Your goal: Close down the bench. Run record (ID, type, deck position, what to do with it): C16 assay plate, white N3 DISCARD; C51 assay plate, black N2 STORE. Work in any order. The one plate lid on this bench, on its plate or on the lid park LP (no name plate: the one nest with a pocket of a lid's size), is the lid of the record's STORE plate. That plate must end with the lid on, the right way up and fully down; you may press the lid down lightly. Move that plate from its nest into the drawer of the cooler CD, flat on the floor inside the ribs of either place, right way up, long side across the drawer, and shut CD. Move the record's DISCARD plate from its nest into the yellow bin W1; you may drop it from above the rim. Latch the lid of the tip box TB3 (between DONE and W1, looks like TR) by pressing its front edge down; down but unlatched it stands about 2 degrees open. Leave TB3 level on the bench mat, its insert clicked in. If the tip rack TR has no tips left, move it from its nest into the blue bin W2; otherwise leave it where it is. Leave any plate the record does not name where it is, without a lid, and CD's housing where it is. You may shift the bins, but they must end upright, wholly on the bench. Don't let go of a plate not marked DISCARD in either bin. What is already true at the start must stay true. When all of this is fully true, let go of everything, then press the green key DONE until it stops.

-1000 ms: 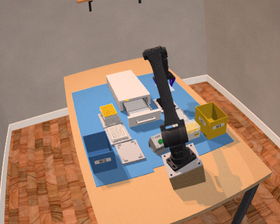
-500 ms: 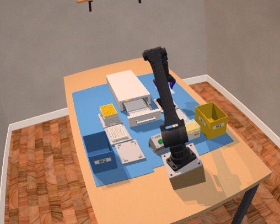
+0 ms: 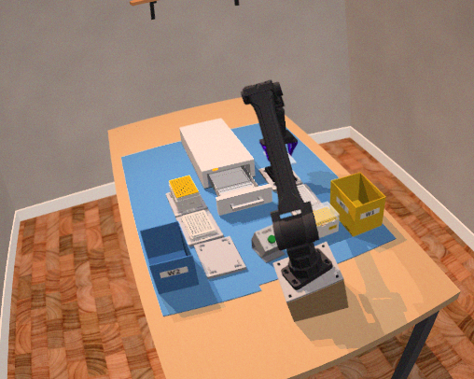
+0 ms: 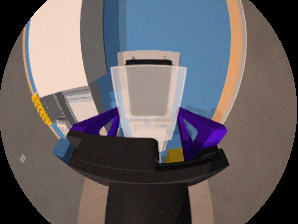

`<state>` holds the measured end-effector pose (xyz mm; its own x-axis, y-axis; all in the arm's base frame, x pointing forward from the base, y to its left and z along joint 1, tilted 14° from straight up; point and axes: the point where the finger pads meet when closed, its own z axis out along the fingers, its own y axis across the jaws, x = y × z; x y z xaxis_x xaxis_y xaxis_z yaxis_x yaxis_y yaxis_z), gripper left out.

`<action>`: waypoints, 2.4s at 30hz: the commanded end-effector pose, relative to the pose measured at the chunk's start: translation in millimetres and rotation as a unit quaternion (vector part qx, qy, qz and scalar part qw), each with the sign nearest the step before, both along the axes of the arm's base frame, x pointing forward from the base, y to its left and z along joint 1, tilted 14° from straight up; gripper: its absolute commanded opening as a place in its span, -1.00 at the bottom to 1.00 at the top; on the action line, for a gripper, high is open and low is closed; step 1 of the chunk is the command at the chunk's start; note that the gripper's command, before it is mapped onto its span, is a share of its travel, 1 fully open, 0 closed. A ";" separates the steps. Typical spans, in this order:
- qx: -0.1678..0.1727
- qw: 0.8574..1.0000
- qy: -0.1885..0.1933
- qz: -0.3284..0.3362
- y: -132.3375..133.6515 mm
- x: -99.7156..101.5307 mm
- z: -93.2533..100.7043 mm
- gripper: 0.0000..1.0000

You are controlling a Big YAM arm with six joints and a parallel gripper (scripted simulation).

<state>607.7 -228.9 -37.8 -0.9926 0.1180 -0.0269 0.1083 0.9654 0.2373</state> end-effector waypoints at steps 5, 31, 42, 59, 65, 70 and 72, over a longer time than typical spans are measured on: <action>-0.003 1.000 -0.008 -0.001 3.6 7.1 -7.4 -1.00; -0.003 1.000 -0.009 0.000 12.2 9.9 -35.2 -1.00; -0.005 1.000 -0.015 -0.002 11.4 12.2 -40.6 -1.00; -0.011 1.000 -0.027 -0.003 1.5 19.5 -26.4 -1.00; -0.011 1.000 -0.027 -0.003 1.4 19.6 -26.4 -1.00; -0.011 1.000 -0.027 -0.003 1.2 19.7 -26.4 -1.00; -0.011 1.000 -0.027 -0.003 1.2 19.8 -26.4 -1.00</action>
<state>610.7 -217.0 -87.4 -0.9926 0.1180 -0.0289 0.1079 0.9657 0.2361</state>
